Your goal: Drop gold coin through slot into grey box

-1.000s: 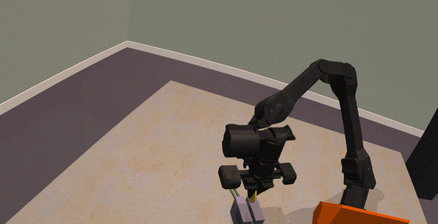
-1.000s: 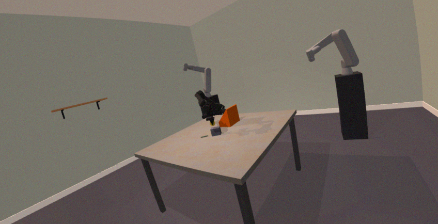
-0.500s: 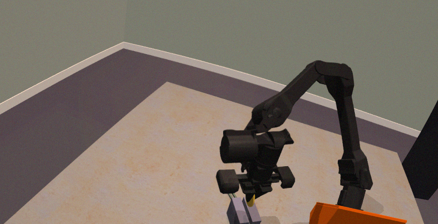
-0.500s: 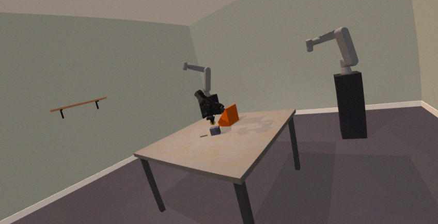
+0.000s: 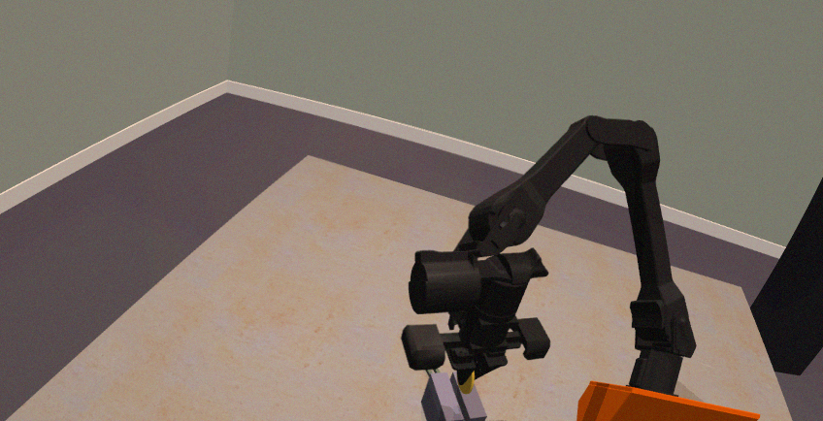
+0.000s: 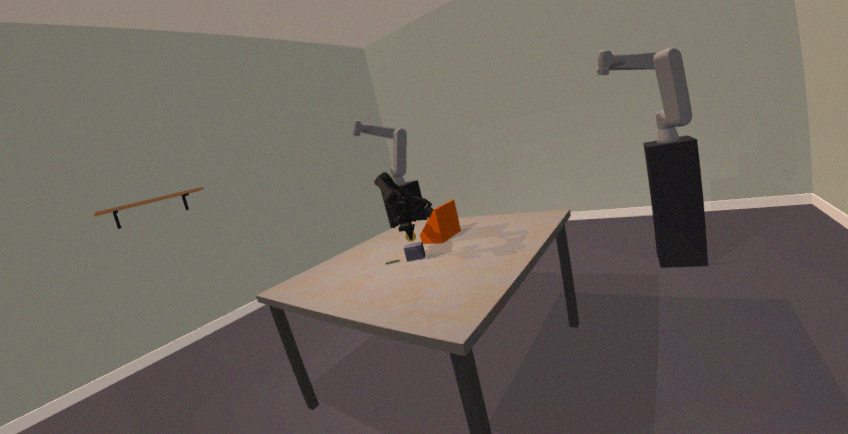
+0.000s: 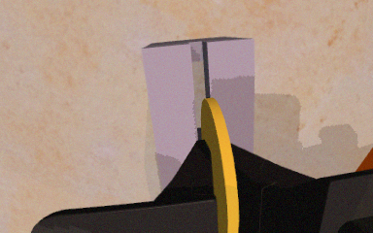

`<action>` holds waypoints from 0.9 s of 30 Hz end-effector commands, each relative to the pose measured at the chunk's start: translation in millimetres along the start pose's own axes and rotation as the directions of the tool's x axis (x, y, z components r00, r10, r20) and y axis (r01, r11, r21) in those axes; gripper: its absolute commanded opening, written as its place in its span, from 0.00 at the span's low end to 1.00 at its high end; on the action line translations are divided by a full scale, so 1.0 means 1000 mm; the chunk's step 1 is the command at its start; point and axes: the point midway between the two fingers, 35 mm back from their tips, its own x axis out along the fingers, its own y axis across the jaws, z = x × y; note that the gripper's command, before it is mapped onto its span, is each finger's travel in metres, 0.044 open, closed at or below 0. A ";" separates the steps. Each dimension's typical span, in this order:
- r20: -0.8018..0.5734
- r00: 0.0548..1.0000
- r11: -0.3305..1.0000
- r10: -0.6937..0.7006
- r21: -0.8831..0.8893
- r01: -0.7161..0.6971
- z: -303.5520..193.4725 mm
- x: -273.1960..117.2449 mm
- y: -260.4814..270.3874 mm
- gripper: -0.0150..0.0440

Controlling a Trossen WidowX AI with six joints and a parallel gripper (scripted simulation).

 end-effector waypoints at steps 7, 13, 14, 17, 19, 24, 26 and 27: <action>-0.002 1.000 1.000 -0.002 0.003 0.002 -0.001 -0.001 -0.003 0.26; 0.000 1.000 1.000 0.000 0.002 0.000 -0.001 0.000 -0.002 0.25; 0.000 1.000 1.000 0.000 0.002 0.000 -0.001 0.000 -0.002 0.25; 0.001 1.000 1.000 0.000 0.002 0.000 -0.001 0.000 -0.002 0.25; 0.001 1.000 1.000 0.000 0.001 0.000 0.000 0.002 -0.002 0.25; 0.001 1.000 1.000 0.000 -0.002 0.000 0.000 0.004 -0.003 0.25; 0.001 1.000 1.000 0.000 -0.003 0.000 0.000 0.005 -0.004 0.25; 0.001 1.000 1.000 0.000 -0.003 0.000 0.000 0.006 -0.004 0.25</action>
